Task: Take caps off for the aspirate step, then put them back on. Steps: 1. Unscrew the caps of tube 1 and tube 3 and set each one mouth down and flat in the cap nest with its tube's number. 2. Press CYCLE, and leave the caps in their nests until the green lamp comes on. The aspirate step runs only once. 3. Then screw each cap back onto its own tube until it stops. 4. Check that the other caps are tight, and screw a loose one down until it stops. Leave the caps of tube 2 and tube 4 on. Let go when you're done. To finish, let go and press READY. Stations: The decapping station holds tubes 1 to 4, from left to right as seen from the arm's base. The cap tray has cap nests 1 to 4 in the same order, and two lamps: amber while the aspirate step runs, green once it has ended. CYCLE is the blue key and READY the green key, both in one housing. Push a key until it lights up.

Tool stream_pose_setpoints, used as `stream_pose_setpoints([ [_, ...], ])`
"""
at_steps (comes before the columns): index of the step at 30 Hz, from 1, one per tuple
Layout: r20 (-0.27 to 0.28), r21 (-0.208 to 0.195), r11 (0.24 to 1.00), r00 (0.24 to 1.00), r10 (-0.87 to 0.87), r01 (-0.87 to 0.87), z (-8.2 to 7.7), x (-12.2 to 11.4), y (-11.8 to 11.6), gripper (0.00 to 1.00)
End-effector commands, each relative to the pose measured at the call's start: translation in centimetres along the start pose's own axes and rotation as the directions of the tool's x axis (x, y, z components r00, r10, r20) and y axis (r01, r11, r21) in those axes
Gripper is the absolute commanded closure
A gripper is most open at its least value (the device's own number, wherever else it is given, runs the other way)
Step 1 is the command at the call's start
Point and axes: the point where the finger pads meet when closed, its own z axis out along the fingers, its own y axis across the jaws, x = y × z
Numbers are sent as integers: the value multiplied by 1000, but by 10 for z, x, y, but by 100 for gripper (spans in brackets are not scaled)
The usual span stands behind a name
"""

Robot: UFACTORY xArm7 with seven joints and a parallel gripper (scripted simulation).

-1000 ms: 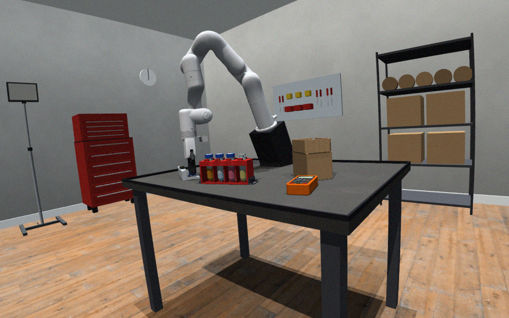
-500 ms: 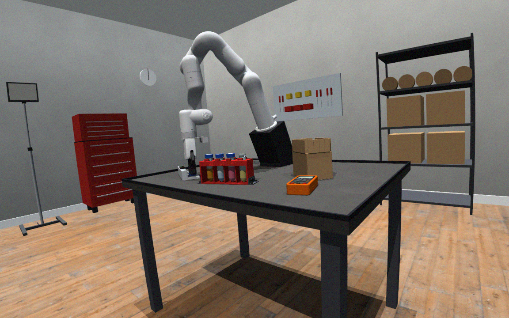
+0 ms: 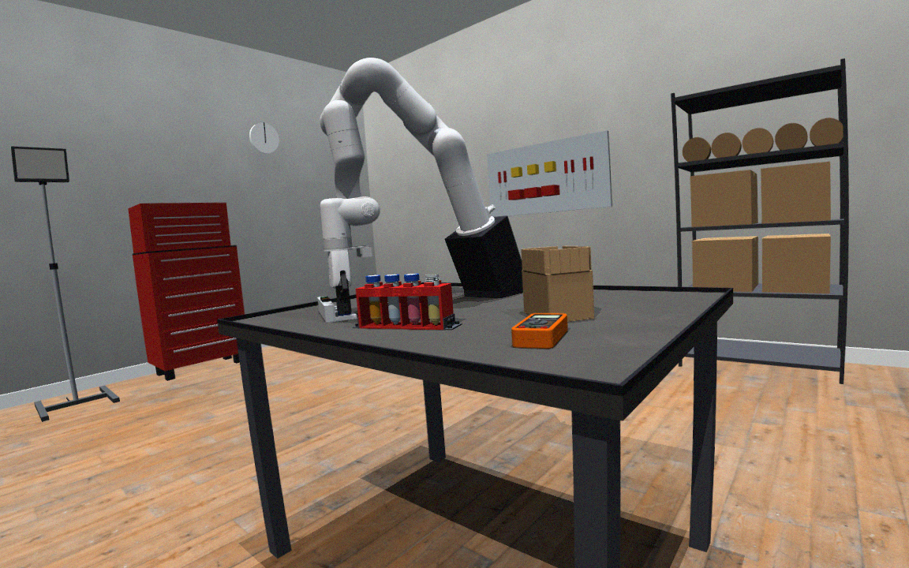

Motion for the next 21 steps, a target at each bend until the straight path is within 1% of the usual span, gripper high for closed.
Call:
stream_pose_setpoints([
  [1,3,1,1000,1000,0,0,0,-1,0,100],
  [2,3,1,1000,1000,0,0,0,-1,0,54],
  [16,3,1,1000,1000,0,0,0,-1,0,54],
  [21,3,1,1000,1000,0,0,-25,-1,0,54],
])
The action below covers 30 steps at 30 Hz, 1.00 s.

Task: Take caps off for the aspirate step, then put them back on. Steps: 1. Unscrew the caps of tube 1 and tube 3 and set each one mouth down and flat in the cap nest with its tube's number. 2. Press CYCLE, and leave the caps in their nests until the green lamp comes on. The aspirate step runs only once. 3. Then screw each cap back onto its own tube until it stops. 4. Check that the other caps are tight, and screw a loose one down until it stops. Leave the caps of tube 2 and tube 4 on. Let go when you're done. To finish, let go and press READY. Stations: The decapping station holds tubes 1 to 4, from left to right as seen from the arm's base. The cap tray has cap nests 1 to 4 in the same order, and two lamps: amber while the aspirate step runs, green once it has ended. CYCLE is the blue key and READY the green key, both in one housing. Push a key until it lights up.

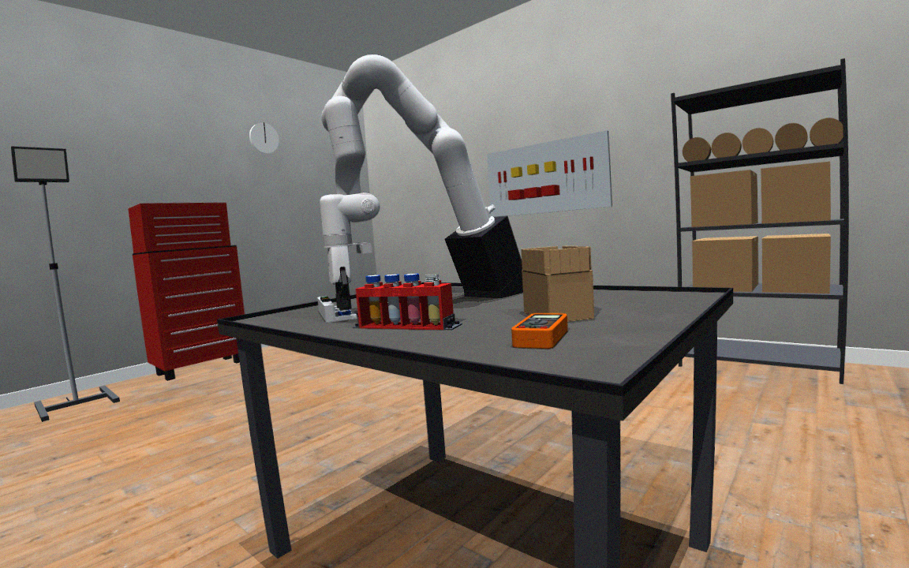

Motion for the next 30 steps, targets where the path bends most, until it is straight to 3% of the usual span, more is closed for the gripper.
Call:
stream_pose_setpoints([
  [1,3,-2,1000,1000,0,0,-21,-2,0,54],
  [5,3,-2,1000,1000,0,0,-40,-2,0,54],
  [7,3,-2,1000,1000,0,0,-40,-2,0,54],
  [22,3,-2,1000,1000,1,-1,-115,-2,0,54],
  [24,3,-2,1000,1000,1,-1,-115,-2,0,54],
  [27,4,-2,1000,1000,1,-1,-129,-2,0,54],
  [30,4,-2,1000,1000,1,-1,-129,-2,0,54],
])
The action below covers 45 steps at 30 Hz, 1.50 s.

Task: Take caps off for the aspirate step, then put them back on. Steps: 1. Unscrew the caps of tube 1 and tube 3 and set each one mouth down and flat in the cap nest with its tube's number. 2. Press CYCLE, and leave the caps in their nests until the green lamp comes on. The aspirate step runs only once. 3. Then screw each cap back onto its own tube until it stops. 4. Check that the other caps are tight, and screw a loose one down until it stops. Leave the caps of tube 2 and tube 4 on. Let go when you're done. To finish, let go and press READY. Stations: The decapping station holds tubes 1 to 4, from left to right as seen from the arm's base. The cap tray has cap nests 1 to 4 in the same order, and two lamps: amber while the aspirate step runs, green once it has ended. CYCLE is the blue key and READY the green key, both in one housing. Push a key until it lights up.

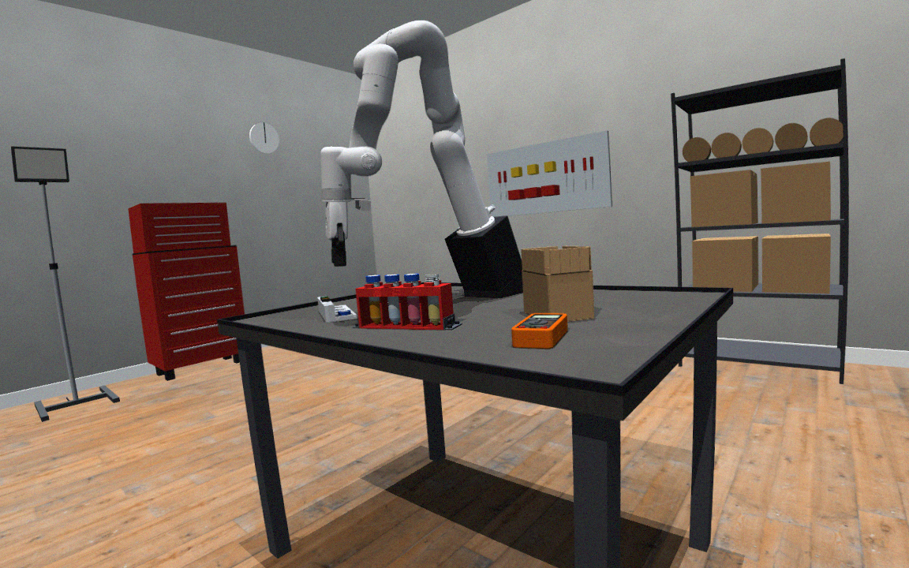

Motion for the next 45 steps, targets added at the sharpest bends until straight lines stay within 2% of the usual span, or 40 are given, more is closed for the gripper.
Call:
stream_pose_setpoints([
  [1,-33,-152,988,999,-12,7,-7,0,-5,54],
  [7,-33,-152,988,999,-12,7,-7,0,-5,54],
  [9,-58,-145,977,987,152,-159,-10,6,10,54],
  [11,-58,-145,977,987,152,-159,-10,6,10,54],
  [15,-96,-123,896,904,417,-426,-14,19,38,54],
  [20,-127,-95,753,758,640,-651,-18,30,62,54],
  [26,-151,-54,521,523,839,-852,-23,42,90,54],
  [28,-151,-54,521,523,839,-852,-23,42,90,54],
  [30,-156,-23,359,358,920,-933,-26,49,105,54],
  [37,-160,24,51,46,986,-998,-31,64,138,54],
  [38,-154,32,23,18,988,-999,-32,67,145,54],
  [43,-154,33,23,18,988,-999,-38,82,178,54],
  [45,-154,33,23,18,988,-999,-38,82,178,54],
])
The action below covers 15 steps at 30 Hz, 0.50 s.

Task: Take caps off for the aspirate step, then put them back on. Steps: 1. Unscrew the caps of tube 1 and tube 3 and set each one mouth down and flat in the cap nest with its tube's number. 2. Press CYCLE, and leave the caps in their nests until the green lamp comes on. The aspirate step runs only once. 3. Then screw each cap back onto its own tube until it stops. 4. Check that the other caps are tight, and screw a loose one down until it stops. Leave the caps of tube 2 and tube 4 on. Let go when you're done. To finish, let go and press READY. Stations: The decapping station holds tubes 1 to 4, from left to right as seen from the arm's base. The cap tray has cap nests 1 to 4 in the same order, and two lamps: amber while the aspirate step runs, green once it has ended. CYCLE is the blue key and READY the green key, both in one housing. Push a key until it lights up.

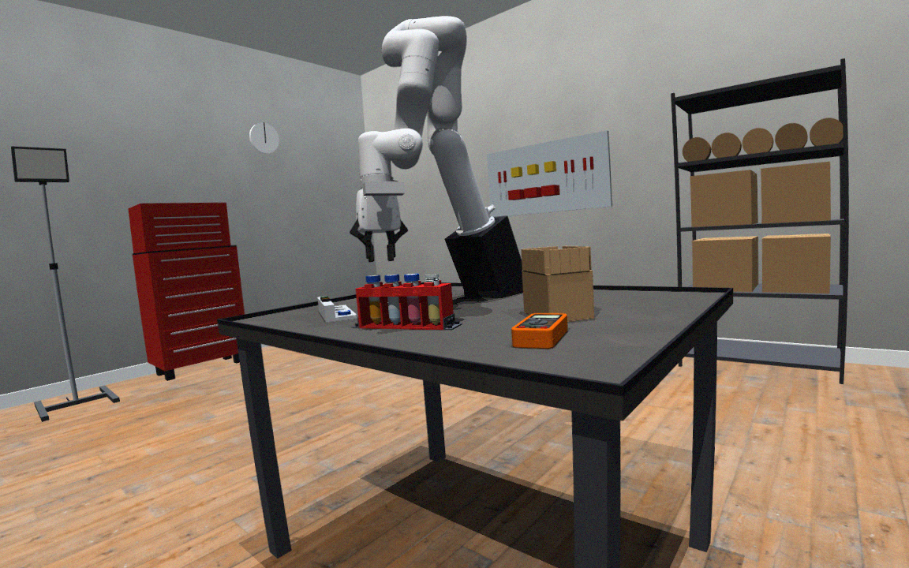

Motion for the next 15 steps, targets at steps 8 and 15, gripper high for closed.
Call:
stream_pose_setpoints([
  [8,82,37,999,996,23,-26,1,37,-12,54],
  [15,82,37,999,996,23,-26,13,36,-12,54],
])
